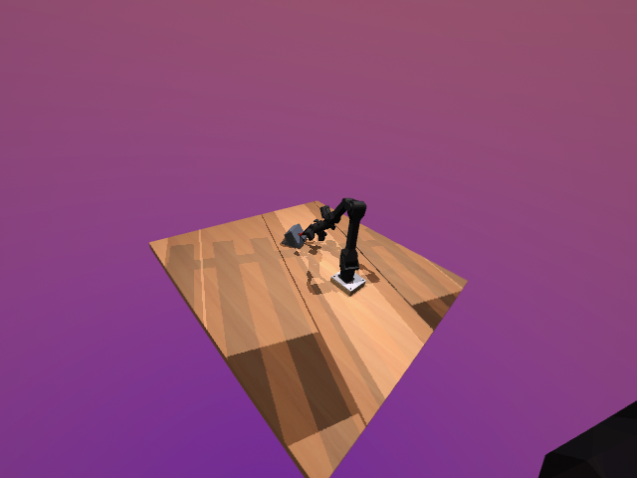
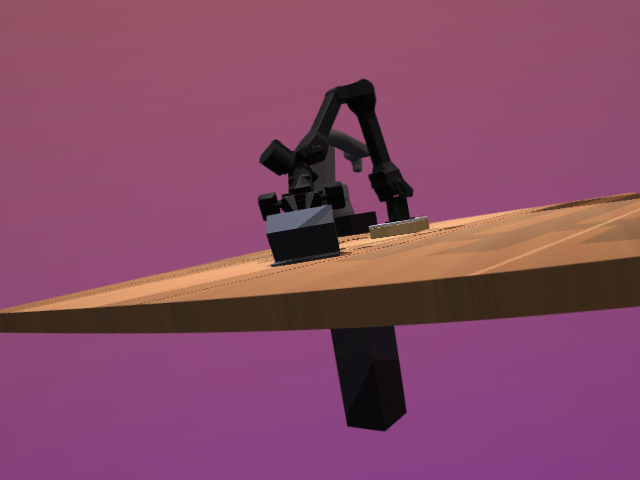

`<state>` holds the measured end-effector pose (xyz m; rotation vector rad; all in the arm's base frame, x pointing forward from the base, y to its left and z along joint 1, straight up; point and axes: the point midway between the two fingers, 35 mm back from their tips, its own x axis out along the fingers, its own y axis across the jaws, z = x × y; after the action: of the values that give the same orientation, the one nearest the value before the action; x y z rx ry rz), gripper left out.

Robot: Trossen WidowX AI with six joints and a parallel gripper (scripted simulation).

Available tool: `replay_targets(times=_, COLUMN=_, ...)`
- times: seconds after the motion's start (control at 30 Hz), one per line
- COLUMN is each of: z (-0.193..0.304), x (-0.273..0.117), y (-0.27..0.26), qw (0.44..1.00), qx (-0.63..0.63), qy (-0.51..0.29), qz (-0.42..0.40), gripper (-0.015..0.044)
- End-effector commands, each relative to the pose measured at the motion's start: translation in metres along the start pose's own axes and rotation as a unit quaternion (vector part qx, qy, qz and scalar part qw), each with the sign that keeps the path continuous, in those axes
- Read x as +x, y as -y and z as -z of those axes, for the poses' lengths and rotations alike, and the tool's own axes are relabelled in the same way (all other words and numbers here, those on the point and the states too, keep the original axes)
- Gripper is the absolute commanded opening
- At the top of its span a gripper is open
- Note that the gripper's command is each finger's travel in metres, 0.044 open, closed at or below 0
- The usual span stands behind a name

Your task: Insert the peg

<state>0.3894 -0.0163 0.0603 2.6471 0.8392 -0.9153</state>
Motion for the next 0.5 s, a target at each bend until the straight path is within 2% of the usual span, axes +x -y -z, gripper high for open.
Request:
replay_targets(times=0.0, z=0.0011, x=0.0028, y=-0.0015, qw=1.000, qx=0.001, qy=0.000, qz=-0.002, gripper=0.0000)
replay_targets(times=0.47, z=0.0018, x=0.0074, y=-0.0021, qw=1.000, qx=0.001, qy=0.000, qz=-0.002, gripper=0.0000)
